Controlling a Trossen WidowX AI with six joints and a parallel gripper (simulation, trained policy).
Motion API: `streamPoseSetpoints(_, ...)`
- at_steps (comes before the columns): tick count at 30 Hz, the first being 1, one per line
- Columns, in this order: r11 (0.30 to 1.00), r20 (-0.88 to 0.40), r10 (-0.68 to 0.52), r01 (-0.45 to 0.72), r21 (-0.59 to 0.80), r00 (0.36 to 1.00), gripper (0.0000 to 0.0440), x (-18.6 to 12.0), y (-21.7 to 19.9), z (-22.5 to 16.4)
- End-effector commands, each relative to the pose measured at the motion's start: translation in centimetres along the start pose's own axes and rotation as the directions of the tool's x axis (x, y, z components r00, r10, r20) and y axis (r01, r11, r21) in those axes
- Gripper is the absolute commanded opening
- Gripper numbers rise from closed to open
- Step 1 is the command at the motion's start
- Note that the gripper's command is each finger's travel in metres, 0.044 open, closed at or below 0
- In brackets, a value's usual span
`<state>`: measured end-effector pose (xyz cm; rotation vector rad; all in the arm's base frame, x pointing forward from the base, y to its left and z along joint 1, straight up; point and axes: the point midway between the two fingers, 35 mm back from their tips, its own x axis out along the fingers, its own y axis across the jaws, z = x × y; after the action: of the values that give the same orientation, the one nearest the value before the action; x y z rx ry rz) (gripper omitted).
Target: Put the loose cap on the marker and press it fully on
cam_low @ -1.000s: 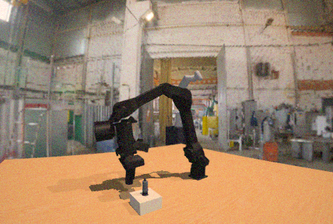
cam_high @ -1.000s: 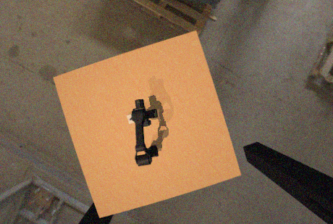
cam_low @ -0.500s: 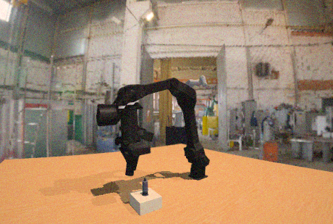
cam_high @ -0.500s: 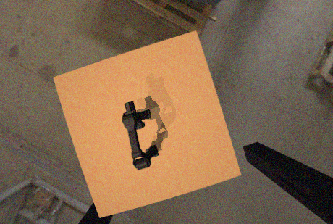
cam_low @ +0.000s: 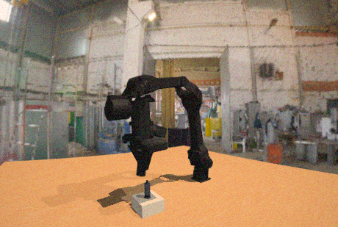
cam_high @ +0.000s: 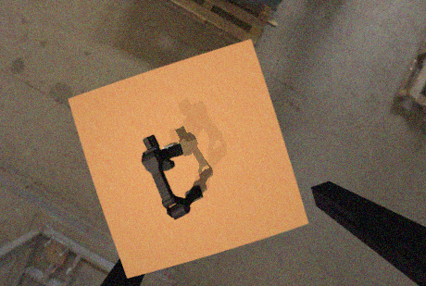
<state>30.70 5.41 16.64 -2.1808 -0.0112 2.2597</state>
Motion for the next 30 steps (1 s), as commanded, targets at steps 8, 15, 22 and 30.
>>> streamPoseSetpoints(8, 1.0, 0.016, -0.001, 0.002, -0.025, 1.0, 0.0, -0.5, -2.5, 0.5)
streamPoseSetpoints(15, 1.0, 0.042, 0.002, -0.001, -0.029, 0.999, 0.0, 0.5, -2.7, 0.7)
streamPoseSetpoints(22, 1.0, 0.061, 0.005, -0.003, -0.027, 0.998, 0.0, 1.6, -2.7, 0.6)
streamPoseSetpoints(30, 0.999, 0.086, -0.005, 0.009, -0.047, 0.996, 0.0, 3.8, -2.6, 0.6)
